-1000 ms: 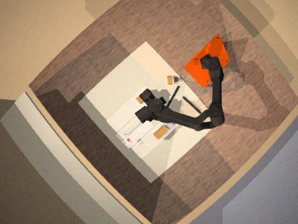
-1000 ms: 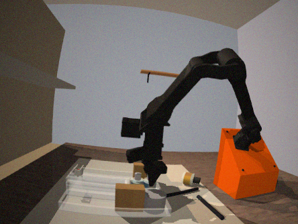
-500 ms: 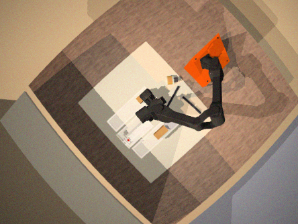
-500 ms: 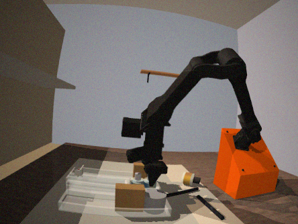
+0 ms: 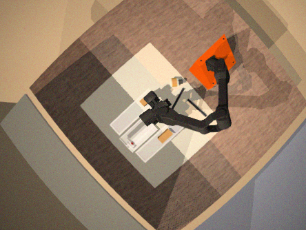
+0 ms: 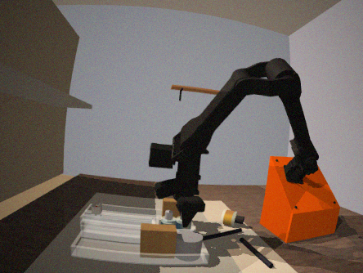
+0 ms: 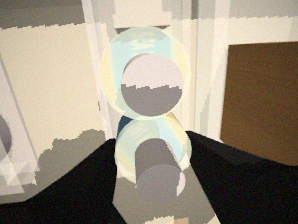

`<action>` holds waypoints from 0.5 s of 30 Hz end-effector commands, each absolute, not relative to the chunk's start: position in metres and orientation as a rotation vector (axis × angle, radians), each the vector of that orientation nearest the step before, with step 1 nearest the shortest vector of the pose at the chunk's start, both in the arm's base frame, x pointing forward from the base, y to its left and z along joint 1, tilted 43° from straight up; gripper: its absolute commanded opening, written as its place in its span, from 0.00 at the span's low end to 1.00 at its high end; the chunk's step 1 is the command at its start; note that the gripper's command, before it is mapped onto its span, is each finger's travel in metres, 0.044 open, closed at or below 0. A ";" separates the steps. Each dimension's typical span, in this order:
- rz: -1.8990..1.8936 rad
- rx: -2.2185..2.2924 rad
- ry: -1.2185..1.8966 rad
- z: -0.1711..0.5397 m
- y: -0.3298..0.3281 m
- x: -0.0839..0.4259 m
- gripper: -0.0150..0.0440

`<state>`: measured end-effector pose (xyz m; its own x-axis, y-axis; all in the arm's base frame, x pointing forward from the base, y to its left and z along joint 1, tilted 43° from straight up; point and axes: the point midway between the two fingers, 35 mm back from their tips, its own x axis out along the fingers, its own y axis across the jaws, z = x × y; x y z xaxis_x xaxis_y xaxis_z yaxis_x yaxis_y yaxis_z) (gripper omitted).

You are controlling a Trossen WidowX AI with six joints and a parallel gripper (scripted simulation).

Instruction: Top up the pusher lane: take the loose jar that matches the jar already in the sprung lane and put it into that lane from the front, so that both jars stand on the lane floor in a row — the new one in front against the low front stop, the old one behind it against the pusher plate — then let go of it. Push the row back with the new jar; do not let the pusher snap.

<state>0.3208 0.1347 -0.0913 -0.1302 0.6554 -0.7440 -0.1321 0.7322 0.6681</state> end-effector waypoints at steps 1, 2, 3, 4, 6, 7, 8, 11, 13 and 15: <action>0.725 0.440 1.555 -0.090 0.137 0.322 0.25; 0.725 0.440 1.555 -0.090 0.137 0.322 0.25; 0.725 0.440 1.555 -0.090 0.137 0.321 0.25; 0.725 0.440 1.555 -0.090 0.137 0.321 0.25; 0.725 0.440 1.555 -0.090 0.137 0.321 0.25; 0.725 0.440 1.555 -0.090 0.137 0.321 0.25; 0.725 0.440 1.555 -0.090 0.137 0.321 0.25; 0.725 0.440 1.555 -0.090 0.137 0.320 0.25; 0.725 0.440 1.555 -0.090 0.137 0.320 0.25; 0.725 0.440 1.555 -0.090 0.137 0.319 0.25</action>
<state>0.3184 0.1344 -0.0912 -0.1304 0.6554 -0.7440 -0.1318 0.7323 0.6681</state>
